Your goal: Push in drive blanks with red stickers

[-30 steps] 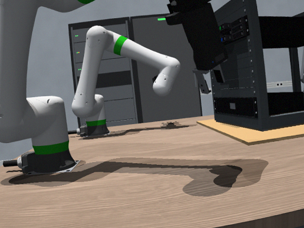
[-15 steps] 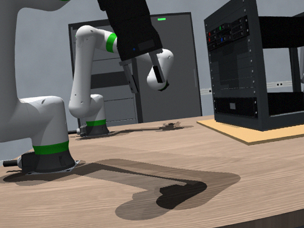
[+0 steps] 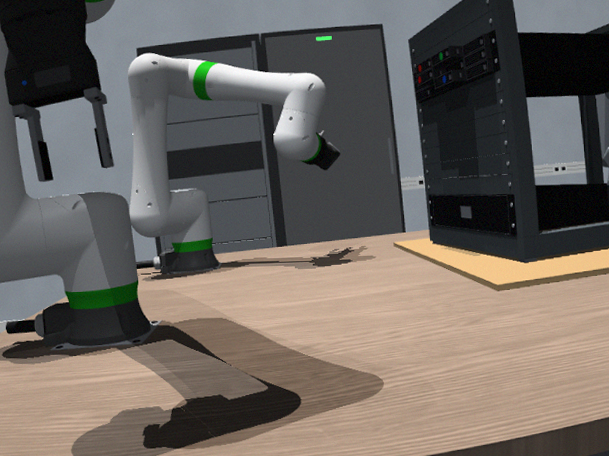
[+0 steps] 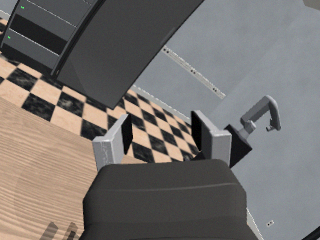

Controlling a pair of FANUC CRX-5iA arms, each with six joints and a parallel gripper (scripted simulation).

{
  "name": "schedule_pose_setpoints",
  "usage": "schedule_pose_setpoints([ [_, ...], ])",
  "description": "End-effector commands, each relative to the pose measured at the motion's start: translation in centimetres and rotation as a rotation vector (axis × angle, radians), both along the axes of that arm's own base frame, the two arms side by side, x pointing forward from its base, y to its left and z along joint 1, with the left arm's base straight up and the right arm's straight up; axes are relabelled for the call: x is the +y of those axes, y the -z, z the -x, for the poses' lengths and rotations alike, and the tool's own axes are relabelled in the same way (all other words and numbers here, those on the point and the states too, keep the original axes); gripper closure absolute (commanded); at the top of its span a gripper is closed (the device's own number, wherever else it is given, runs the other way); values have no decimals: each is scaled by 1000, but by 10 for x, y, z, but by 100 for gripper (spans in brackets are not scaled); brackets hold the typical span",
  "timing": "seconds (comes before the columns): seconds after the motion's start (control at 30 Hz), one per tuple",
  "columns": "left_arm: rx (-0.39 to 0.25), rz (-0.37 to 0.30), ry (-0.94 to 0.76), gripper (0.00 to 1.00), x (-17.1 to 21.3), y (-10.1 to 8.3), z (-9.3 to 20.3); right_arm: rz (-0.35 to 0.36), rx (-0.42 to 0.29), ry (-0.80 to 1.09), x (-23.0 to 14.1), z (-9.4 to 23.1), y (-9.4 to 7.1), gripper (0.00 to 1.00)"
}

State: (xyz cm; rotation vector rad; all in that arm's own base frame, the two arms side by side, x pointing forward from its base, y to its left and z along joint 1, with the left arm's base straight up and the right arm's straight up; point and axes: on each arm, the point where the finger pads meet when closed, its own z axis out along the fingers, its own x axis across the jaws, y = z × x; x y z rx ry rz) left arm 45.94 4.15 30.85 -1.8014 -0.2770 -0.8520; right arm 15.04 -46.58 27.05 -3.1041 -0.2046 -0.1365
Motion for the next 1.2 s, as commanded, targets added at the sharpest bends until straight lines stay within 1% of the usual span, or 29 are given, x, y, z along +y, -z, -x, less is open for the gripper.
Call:
schedule_pose_setpoints([
  [0.0,-52,46,70,0,-39,-14,-3,21,52,58,-9,69,-10,0],
  [0.13,-102,94,140,0,-78,-28,-5,27,78,85,-10,122,-17,0],
  [0.23,-140,132,195,0,-107,-38,-6,29,85,94,-9,131,-19,0],
  [0.3,-140,132,195,0,-107,-38,-6,29,85,94,-9,131,-19,0],
  [0.43,-195,184,273,0,-149,-53,-9,29,87,95,-9,133,-19,0],
  [0.8,-322,306,455,0,-247,-86,-14,29,87,95,-9,133,-19,0],
  [0.87,-322,306,455,0,-247,-86,-14,29,87,95,-9,133,-19,0],
  [1.0,-381,363,538,0,-293,-102,-17,29,87,95,-9,133,-19,0],
  [1.17,-442,421,626,0,-340,-118,-20,29,87,95,-9,133,-19,0],
])
